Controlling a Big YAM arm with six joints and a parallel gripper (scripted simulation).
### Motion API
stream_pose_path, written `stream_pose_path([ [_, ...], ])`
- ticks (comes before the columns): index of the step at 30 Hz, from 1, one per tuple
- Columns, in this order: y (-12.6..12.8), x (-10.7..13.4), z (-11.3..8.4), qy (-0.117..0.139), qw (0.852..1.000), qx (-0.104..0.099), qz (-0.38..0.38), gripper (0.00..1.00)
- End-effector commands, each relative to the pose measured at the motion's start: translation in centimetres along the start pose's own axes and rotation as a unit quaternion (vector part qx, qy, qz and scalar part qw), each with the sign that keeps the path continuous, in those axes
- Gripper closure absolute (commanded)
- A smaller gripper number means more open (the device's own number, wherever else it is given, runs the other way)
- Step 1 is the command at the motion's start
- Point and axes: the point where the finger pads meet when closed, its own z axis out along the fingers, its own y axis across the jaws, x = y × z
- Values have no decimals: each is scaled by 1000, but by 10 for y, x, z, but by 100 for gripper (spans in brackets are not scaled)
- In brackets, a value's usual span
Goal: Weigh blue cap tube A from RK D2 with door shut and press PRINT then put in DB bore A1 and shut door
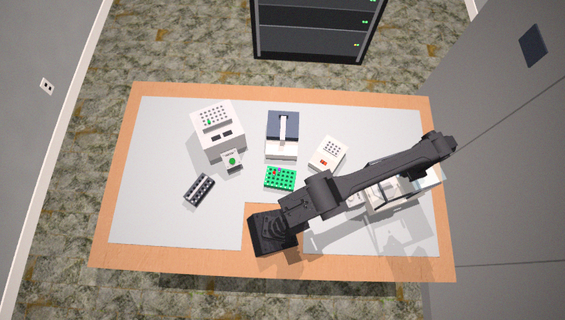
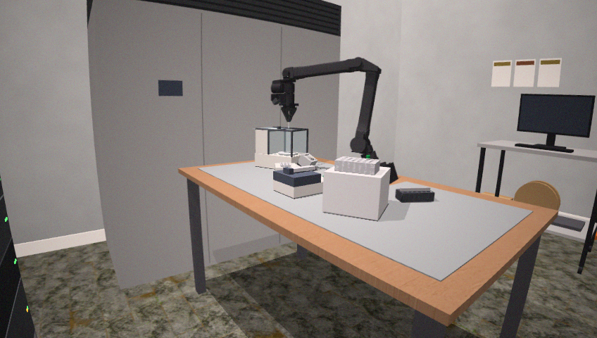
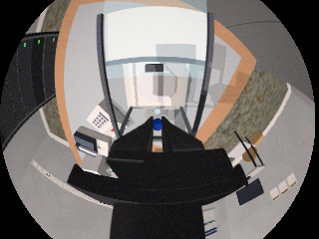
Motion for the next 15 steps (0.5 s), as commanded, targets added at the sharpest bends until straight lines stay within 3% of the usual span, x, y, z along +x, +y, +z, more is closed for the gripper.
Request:
stream_pose_path([
  [1, 3, -12, -29, -30, 1000, -2, 3, 91],
  [11, 3, -11, -46, -29, 1000, -3, 3, 91],
  [15, 0, -7, -32, -17, 1000, -1, 2, 91],
])
